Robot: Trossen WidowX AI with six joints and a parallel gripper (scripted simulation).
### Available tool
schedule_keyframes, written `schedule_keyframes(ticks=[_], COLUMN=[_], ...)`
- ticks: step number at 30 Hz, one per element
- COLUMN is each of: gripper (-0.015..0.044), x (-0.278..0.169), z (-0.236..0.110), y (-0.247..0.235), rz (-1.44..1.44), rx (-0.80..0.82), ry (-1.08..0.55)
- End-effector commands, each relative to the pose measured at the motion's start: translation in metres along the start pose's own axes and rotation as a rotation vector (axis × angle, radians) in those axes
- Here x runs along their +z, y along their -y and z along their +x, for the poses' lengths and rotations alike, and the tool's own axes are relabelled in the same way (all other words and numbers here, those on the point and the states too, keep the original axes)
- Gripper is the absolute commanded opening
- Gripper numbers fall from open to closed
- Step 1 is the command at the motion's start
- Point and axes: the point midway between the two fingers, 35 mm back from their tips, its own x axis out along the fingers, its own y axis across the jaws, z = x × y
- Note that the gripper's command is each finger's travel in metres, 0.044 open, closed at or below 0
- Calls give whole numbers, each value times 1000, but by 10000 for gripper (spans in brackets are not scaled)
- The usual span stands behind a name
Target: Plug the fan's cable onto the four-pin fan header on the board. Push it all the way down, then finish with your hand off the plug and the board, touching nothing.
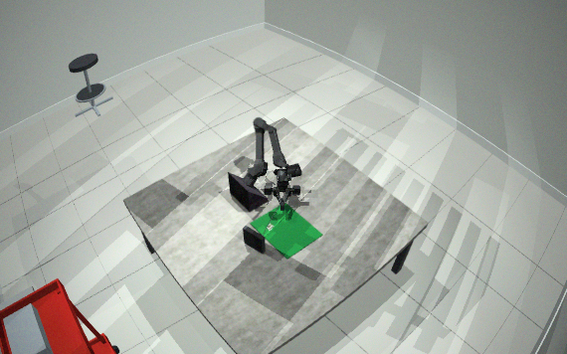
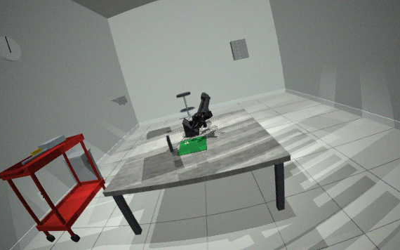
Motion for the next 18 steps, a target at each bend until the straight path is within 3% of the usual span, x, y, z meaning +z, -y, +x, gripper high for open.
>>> schedule_keyframes(ticks=[1, 18], gripper=[0, 0], x=[3, -3], z=[-1, -1], y=[0, -1], rz=[-1, 4], rx=[0, -1], ry=[1, 1])
